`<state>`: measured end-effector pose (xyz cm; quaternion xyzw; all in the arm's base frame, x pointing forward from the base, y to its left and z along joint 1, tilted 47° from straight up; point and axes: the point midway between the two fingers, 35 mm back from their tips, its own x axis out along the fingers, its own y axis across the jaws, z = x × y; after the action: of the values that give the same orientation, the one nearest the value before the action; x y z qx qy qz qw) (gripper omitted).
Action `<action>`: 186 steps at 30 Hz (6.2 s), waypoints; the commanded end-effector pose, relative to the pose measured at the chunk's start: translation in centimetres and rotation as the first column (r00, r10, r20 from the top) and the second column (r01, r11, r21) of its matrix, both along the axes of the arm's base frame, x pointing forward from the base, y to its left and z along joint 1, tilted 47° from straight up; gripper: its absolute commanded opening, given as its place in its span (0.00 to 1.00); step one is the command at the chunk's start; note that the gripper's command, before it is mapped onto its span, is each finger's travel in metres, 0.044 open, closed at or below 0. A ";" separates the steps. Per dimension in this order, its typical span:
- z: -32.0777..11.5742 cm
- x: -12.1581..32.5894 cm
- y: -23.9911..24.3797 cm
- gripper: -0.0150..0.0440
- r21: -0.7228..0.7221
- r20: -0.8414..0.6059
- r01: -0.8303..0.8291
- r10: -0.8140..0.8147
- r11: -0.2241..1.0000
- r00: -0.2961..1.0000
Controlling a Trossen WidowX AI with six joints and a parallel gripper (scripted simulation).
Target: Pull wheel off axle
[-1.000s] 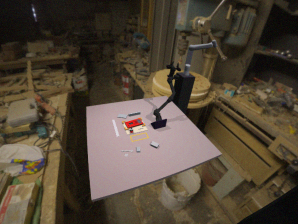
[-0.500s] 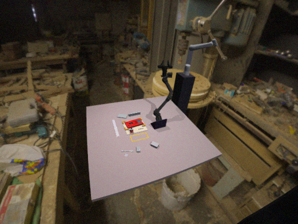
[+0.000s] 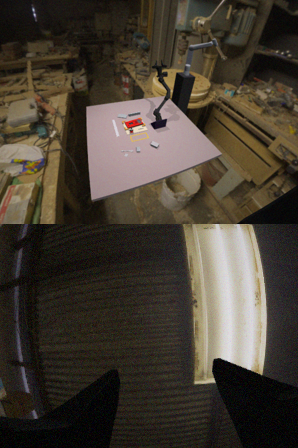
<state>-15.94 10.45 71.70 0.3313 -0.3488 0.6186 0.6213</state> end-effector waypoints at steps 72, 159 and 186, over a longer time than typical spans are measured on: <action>-27.6 58.4 0.9 0.76 -0.325 -0.946 0.287 -0.304 0.901 -0.116; -70.9 52.2 -4.2 0.72 -0.433 0.721 -0.796 -0.692 -0.424 -0.024; -70.6 52.2 -3.9 0.25 -0.433 0.721 -0.795 -0.692 -0.425 -0.023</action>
<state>36.25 6.35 0.99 0.2893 -0.6246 0.2625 -0.6762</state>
